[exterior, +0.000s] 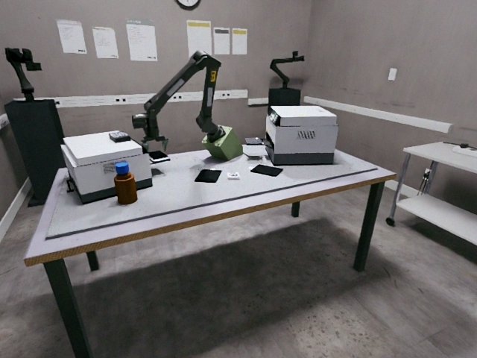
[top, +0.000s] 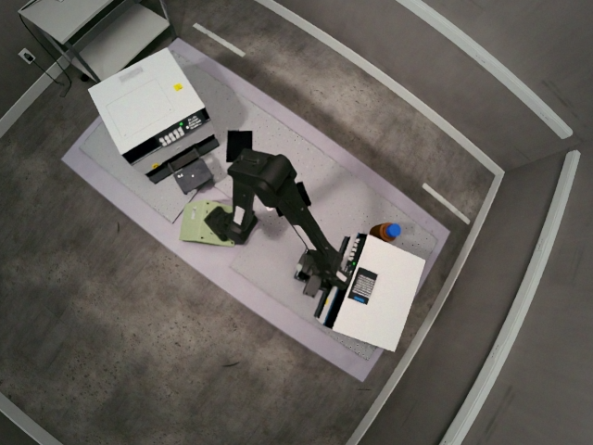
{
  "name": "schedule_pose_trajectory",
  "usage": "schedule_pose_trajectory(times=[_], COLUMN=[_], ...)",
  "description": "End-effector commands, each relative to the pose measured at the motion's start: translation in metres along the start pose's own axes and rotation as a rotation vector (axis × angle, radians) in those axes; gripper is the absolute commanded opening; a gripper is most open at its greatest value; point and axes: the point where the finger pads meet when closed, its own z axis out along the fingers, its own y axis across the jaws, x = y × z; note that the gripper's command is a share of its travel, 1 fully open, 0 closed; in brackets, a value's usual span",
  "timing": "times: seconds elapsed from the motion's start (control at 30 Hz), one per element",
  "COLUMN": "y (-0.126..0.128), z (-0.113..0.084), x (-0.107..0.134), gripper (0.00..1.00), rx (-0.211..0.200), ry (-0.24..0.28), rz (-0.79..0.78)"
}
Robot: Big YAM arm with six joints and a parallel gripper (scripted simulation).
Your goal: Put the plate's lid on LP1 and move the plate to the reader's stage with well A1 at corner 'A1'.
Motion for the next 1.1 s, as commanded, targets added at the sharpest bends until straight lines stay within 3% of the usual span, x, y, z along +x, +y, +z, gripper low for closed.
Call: schedule_pose_trajectory(times=[0.0, 0.2, 0.6, 0.87, 1.07], y=[0.004, 0.004, 0.009, 0.004, 0.010], z=[-0.005, 0.004, 0.002, 0.013, 0.010], x=[0.001, 0.000, -0.001, -0.001, 0.002], gripper=[1.00, 1.00, 1.00, 1.00, 1.00], rx=[-0.019, -0.006, -0.021, -0.002, -0.019], ry=[-0.003, 0.001, -0.004, -0.001, -0.001], rz=[-0.009, -0.009, 0.009, 0.008, -0.001])
